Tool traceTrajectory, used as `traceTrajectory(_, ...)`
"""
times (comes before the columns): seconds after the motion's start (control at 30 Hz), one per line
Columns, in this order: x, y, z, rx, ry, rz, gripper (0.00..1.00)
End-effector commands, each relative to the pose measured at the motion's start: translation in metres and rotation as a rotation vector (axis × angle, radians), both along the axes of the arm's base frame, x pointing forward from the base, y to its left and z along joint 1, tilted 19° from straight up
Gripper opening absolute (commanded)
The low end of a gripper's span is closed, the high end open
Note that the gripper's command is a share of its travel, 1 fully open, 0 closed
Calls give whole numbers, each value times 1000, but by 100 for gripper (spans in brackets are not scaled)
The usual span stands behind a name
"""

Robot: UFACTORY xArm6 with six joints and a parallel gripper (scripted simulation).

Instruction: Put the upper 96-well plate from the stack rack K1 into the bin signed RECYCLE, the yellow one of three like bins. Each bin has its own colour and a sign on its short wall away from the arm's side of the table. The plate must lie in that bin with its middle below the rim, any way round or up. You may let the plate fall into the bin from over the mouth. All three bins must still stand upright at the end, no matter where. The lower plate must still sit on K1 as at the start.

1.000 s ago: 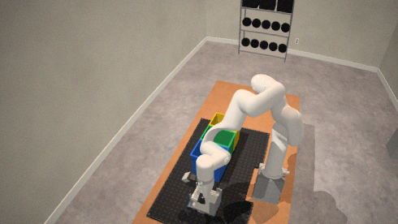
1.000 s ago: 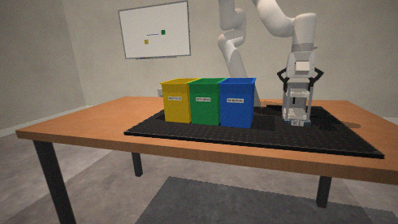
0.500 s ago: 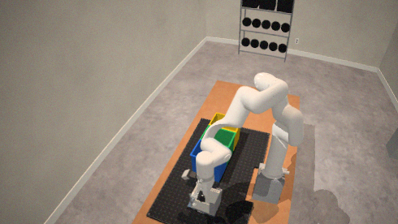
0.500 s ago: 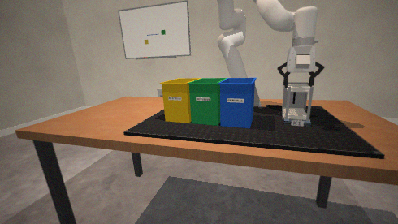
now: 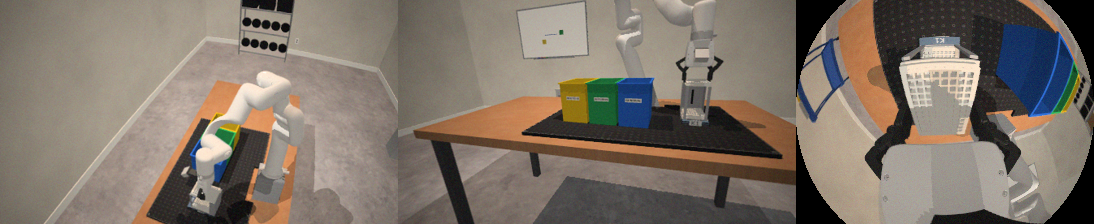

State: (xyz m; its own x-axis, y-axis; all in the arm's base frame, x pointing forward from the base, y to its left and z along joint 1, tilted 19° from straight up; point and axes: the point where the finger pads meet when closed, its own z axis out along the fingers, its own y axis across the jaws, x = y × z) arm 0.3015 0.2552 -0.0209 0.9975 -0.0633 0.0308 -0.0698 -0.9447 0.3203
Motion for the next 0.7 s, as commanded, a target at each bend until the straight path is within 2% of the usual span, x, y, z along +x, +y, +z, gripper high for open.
traceTrajectory(0.0, 1, 4, 8, 3, -3, 1, 0)
traceTrajectory(0.67, 1, 13, 37, 3, -3, 1, 0)
